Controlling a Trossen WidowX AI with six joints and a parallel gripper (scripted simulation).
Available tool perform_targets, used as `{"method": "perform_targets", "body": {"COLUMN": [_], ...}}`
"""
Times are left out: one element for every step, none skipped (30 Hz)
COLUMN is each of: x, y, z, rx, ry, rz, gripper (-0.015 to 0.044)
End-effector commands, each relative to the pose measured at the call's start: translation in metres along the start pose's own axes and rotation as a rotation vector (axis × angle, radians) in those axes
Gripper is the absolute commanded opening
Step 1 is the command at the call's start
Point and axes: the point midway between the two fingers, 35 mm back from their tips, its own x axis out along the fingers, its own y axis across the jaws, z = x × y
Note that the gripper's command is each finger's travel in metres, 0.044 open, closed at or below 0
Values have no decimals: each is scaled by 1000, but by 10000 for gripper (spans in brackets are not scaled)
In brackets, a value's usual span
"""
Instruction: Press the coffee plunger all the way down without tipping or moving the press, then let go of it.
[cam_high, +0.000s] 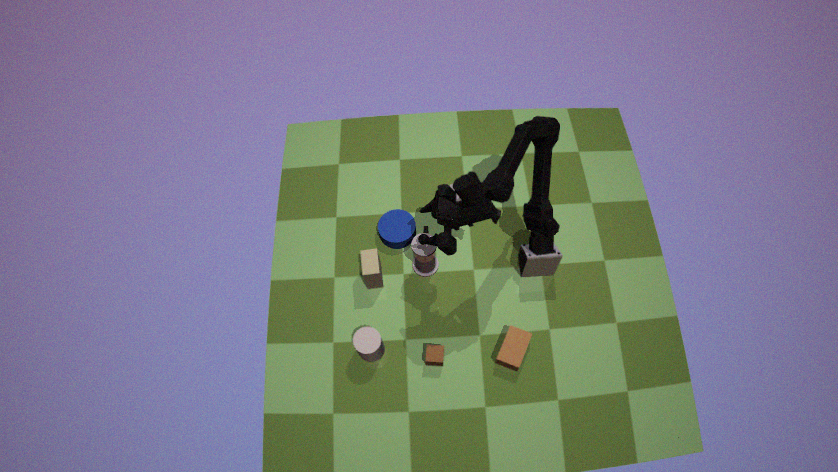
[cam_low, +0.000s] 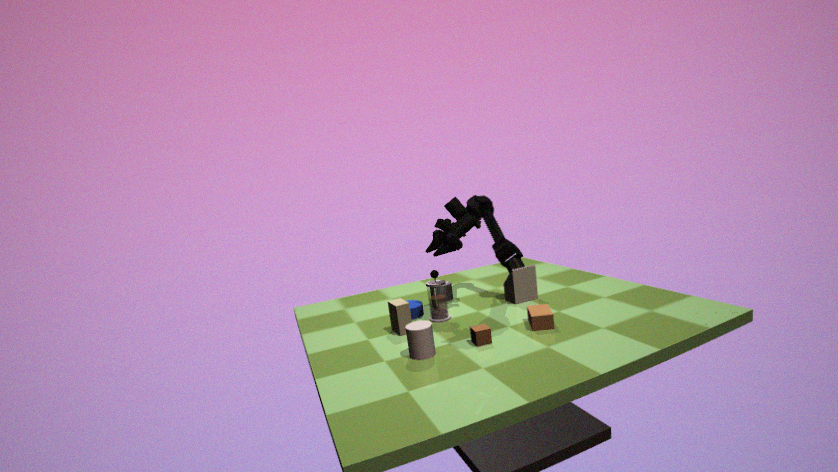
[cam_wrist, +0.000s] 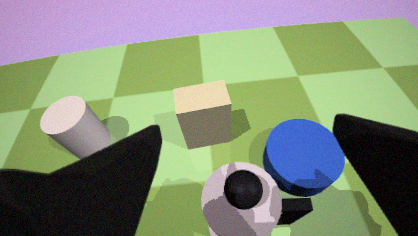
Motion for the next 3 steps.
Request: {"method": "perform_targets", "body": {"x": [-2, -2, -2], "y": [-1, -1, -1], "z": [1, 1, 1], "rx": [6, 6, 6], "ry": [-1, -1, -1], "rz": [-4, -4, -4], "gripper": [440, 440, 440]}}
